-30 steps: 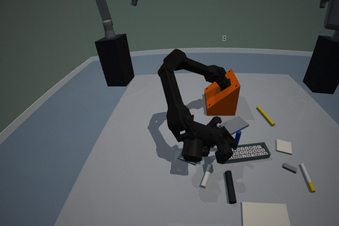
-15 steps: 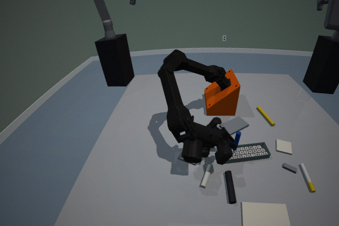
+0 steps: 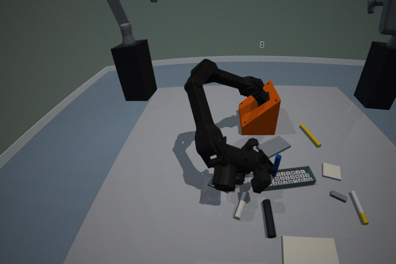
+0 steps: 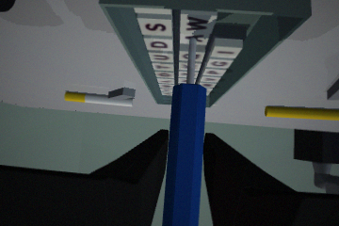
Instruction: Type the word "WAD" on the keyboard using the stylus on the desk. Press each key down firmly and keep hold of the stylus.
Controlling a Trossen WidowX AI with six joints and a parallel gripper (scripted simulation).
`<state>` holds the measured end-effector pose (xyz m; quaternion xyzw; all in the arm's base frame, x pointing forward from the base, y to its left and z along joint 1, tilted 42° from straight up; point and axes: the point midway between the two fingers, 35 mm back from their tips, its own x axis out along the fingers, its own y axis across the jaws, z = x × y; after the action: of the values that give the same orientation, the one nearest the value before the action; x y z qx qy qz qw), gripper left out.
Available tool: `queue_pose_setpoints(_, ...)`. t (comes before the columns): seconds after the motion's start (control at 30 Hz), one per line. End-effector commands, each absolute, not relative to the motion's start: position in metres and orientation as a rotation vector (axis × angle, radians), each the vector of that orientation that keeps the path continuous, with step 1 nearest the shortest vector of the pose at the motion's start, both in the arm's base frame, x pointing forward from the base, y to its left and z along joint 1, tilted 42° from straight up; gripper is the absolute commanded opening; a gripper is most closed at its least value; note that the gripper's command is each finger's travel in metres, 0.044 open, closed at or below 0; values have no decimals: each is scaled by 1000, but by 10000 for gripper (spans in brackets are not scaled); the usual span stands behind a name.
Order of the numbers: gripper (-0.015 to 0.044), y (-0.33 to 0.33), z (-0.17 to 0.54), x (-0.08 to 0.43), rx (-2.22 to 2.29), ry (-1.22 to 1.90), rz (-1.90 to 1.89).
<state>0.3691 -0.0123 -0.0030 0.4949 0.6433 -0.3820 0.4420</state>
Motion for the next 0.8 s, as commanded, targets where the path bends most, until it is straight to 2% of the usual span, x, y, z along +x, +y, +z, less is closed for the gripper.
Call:
queue_pose_setpoints(0.0, 81, -13, -2, 369, 1224, 1592, -949)
queue_pose_setpoints(0.67, 85, 11, 24, 366, 1215, 1586, -934)
queue_pose_setpoints(0.77, 65, 11, 24, 366, 1215, 1586, -934)
